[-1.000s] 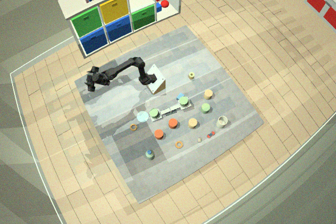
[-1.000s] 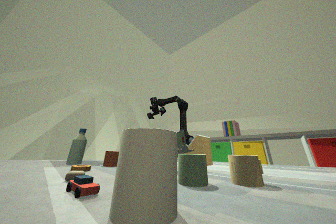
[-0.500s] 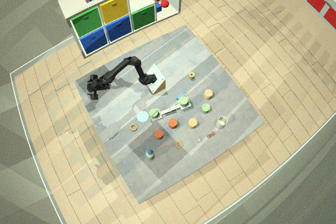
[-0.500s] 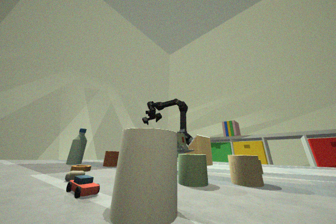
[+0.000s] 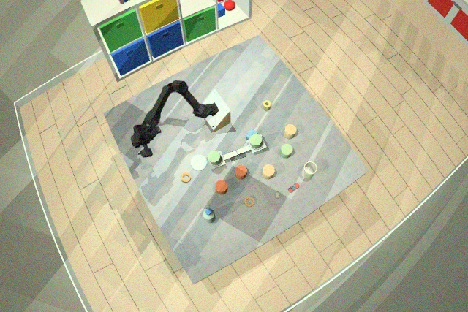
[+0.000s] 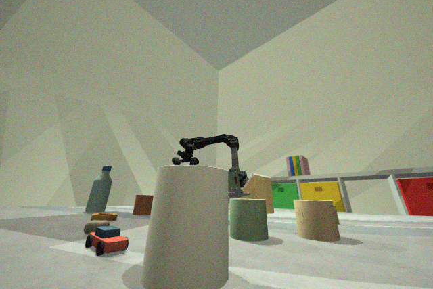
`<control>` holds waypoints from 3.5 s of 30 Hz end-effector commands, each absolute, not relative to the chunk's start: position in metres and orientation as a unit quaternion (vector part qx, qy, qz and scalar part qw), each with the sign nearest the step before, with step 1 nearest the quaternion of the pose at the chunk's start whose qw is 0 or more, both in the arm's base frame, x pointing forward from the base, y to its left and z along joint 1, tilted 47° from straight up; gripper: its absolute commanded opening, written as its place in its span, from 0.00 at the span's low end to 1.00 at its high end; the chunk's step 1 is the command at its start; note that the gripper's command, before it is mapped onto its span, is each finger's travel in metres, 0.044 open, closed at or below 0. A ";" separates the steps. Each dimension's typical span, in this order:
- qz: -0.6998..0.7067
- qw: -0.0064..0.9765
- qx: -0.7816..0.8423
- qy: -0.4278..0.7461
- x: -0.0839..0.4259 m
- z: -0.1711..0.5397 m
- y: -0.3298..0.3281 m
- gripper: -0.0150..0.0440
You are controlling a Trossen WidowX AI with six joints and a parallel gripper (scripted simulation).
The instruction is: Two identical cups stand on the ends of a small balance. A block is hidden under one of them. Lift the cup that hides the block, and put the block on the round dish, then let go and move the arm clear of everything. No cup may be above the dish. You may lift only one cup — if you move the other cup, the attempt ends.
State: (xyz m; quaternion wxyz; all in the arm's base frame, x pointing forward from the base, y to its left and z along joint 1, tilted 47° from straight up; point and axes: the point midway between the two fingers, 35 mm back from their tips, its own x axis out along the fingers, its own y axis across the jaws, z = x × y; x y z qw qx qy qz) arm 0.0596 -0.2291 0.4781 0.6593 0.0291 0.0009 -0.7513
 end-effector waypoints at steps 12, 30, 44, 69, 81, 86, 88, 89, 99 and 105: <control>-0.598 0.786 0.073 0.140 0.210 0.373 -0.197 1.00; -0.420 0.849 -0.002 0.320 0.294 0.225 -0.032 1.00; -0.312 0.866 -0.134 0.367 0.250 0.145 0.081 1.00; -0.196 0.868 -0.345 0.297 0.167 0.104 0.139 1.00; -0.194 0.766 -0.454 0.411 0.198 0.110 0.110 1.00; -0.172 0.717 -0.498 0.457 0.209 0.113 0.098 1.00; -0.161 0.698 -0.510 0.476 0.214 0.113 0.093 1.00; -0.155 0.689 -0.516 0.485 0.216 0.114 0.090 1.00; -0.077 0.588 -0.575 0.564 0.239 0.120 0.059 1.00; -0.016 0.521 -0.607 0.600 0.250 0.127 0.039 1.00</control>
